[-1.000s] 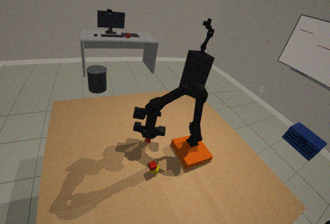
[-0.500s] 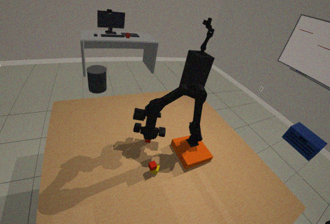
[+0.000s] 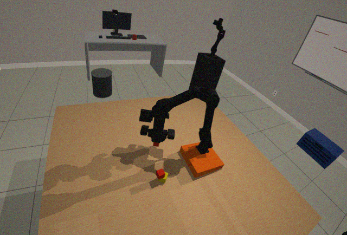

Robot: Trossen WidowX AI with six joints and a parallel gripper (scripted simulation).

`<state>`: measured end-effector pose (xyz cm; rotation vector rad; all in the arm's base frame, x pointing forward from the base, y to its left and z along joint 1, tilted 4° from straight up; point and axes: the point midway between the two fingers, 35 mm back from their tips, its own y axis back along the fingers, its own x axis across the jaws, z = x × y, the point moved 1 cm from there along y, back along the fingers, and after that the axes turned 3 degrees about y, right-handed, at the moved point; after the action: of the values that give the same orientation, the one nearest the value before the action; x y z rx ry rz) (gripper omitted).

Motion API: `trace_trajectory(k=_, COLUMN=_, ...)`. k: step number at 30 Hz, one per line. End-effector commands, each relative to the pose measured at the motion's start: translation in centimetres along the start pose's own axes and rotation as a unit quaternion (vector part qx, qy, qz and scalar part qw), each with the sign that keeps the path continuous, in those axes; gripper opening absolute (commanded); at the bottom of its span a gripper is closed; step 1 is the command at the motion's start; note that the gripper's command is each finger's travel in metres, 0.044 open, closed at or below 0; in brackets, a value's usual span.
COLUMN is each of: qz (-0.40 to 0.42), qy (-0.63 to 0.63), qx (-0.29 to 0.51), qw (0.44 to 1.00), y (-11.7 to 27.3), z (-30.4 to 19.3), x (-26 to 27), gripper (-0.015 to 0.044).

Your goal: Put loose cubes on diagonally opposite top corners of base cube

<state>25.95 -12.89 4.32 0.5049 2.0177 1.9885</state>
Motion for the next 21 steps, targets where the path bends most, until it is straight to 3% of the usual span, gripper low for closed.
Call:
trace_trajectory(k=1, qz=-0.012, qy=0.001, qx=0.002, qw=1.0, y=2.0, z=-0.1, x=-0.4, gripper=0.0105)
trace_trajectory(k=21, qz=-0.012, qy=0.001, qx=0.002, qw=1.0, y=7.6, z=0.0, x=0.2, gripper=0.0105)
